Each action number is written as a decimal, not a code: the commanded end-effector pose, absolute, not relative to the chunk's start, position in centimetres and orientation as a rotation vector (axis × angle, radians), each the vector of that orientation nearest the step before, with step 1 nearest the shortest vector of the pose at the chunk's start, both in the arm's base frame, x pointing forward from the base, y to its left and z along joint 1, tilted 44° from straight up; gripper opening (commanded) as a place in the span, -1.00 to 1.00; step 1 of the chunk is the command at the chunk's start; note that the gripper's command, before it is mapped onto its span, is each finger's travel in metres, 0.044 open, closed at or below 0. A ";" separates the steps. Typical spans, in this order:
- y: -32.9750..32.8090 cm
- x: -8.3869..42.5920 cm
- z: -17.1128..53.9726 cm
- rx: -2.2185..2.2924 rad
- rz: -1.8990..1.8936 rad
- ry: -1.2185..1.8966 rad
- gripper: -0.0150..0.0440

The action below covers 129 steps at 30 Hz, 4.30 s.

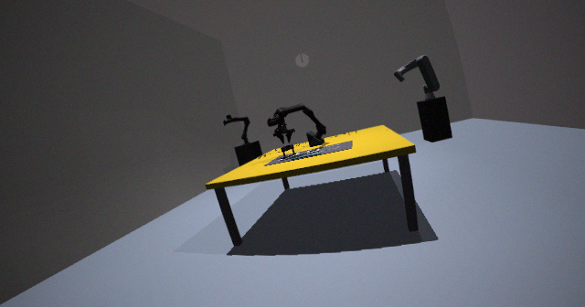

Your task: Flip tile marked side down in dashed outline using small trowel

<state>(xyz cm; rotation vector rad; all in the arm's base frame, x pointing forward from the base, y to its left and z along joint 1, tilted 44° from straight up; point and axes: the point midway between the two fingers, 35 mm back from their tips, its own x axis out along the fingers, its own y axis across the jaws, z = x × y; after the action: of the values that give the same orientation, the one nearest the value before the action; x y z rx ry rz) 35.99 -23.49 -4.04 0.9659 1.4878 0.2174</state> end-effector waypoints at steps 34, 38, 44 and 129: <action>-20.7 36.9 -7.2 0.994 0.208 1.489 0.33; -20.7 36.9 -7.2 0.994 0.208 1.489 0.05; -20.7 36.9 -7.2 0.994 0.208 1.489 -0.05; -20.7 36.9 -7.2 0.014 0.960 1.054 0.42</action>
<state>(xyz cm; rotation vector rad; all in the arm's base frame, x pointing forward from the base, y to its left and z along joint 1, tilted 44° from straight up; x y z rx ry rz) 36.80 -20.71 -7.22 0.0167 1.0611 0.9596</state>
